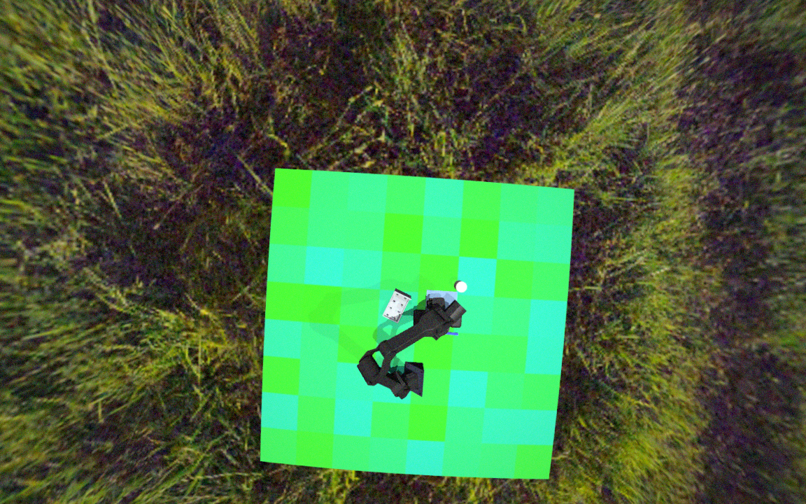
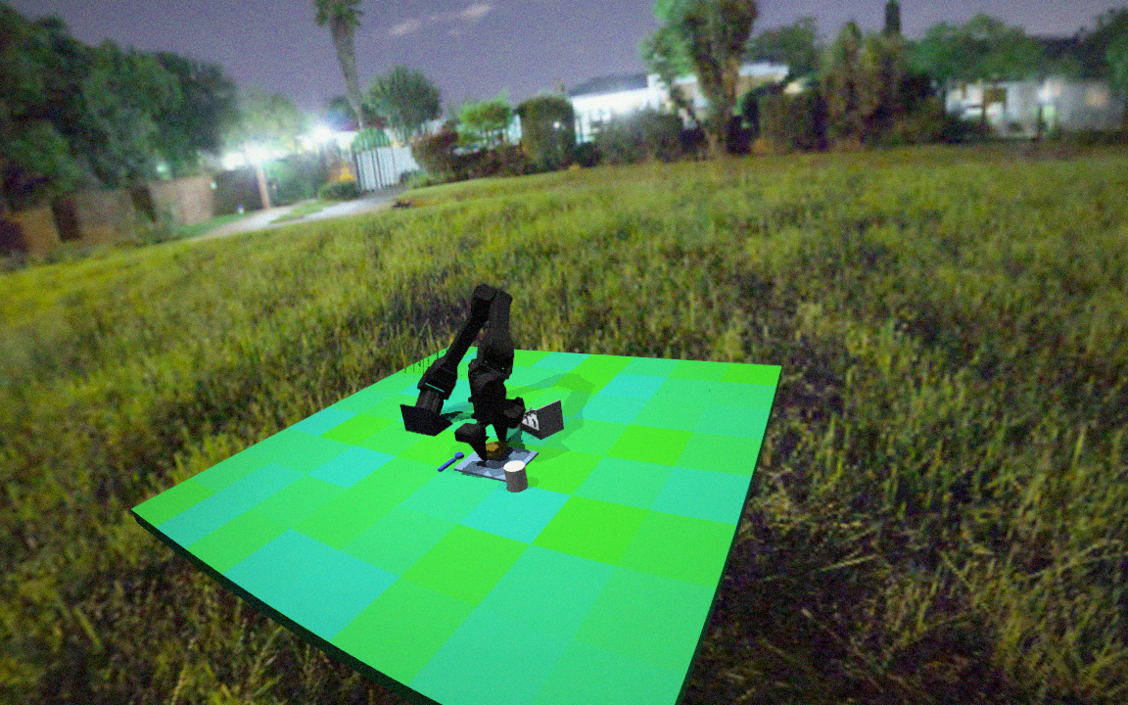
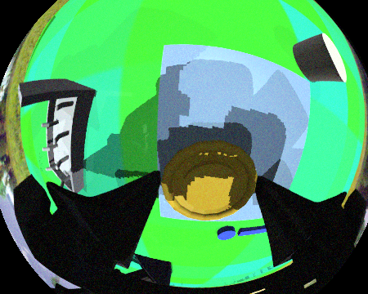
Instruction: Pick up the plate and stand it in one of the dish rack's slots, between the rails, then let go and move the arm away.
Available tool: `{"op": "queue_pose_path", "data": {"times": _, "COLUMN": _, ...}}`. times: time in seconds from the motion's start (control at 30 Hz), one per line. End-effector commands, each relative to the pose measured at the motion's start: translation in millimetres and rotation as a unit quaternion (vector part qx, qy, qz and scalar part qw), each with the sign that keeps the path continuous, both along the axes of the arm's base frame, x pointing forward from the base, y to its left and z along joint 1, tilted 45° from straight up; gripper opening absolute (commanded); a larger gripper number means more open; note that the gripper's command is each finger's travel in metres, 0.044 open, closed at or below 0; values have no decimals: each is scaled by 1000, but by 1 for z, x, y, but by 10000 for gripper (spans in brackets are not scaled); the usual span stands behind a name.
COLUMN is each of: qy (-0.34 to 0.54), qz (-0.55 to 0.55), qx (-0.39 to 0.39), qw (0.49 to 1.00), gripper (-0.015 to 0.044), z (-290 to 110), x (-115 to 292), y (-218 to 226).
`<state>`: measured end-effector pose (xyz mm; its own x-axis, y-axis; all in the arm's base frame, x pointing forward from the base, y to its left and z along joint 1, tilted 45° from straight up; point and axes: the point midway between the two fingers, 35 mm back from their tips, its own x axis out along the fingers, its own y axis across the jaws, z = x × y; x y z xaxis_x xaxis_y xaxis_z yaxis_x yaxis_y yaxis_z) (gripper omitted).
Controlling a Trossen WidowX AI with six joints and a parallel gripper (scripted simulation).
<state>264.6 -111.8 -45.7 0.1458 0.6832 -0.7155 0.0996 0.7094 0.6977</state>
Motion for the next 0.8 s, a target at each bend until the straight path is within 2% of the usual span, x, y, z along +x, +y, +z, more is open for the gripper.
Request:
{"op": "queue_pose_path", "data": {"times": 0.0, "qy": 1, "qz": -2, "qx": 3, "qw": 1000, "gripper": 373, "z": -1, "x": 0, "y": 1}}
{"op": "queue_pose_path", "data": {"times": 0.33, "qy": 1, "qz": -2, "qx": 3, "qw": 1000, "gripper": 306, "z": -1, "x": 0, "y": 1}}
{"op": "queue_pose_path", "data": {"times": 0.7, "qy": 2, "qz": -3, "qx": 0, "qw": 1000, "gripper": 17, "z": 25, "x": -2, "y": -29}}
{"op": "queue_pose_path", "data": {"times": 0.77, "qy": 1, "qz": -3, "qx": -1, "qw": 1000, "gripper": 0, "z": 31, "x": -2, "y": -36}}
